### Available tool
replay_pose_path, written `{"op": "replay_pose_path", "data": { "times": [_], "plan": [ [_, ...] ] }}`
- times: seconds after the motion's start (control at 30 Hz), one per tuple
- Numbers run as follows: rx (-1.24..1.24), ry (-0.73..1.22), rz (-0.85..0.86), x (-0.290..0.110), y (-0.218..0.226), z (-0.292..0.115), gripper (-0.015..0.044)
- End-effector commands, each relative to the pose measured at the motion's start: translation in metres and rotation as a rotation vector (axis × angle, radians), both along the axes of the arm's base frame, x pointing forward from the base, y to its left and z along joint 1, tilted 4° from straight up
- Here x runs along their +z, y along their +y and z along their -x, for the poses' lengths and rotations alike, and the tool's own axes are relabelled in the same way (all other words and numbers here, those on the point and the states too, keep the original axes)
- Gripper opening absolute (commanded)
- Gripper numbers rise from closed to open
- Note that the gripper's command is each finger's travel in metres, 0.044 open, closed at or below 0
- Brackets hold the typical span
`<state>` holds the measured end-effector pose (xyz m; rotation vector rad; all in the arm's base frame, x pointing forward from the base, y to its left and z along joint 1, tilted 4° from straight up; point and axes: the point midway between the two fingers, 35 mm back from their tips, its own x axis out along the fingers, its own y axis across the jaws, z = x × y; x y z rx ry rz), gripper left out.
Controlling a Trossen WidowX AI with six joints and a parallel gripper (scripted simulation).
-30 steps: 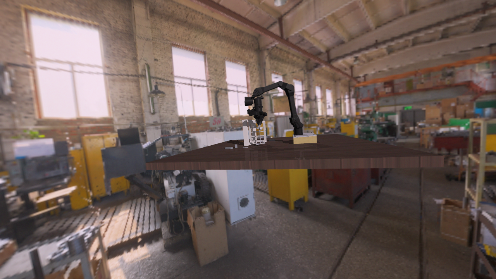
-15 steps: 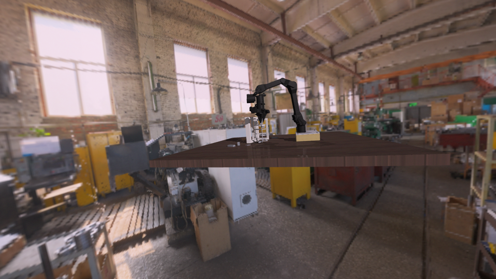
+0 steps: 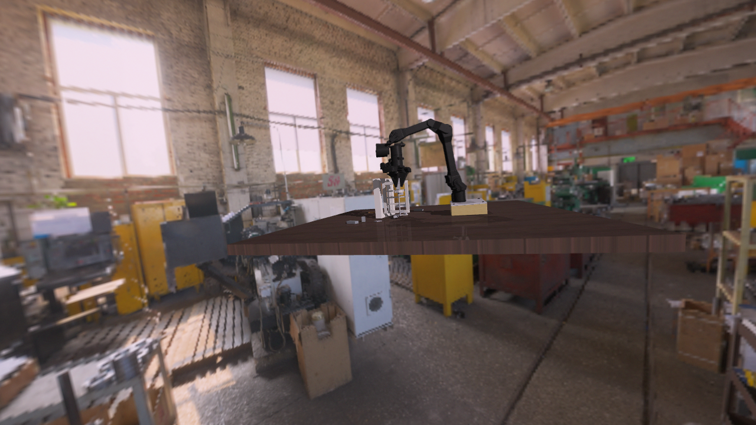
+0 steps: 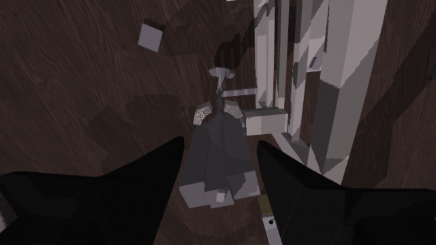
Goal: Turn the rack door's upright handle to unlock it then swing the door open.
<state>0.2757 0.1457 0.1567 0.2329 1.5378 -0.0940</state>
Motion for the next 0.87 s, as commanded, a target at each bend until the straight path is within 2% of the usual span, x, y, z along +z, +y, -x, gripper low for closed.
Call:
{"op": "replay_pose_path", "data": {
  "times": [0.0, 0.83],
  "plan": [
    [-0.005, -0.002, 0.004, 0.003, 0.0, -0.001, 0.0282],
    [-0.007, -0.003, 0.003, 0.032, -0.002, -0.001, 0.0282]
  ]
}}
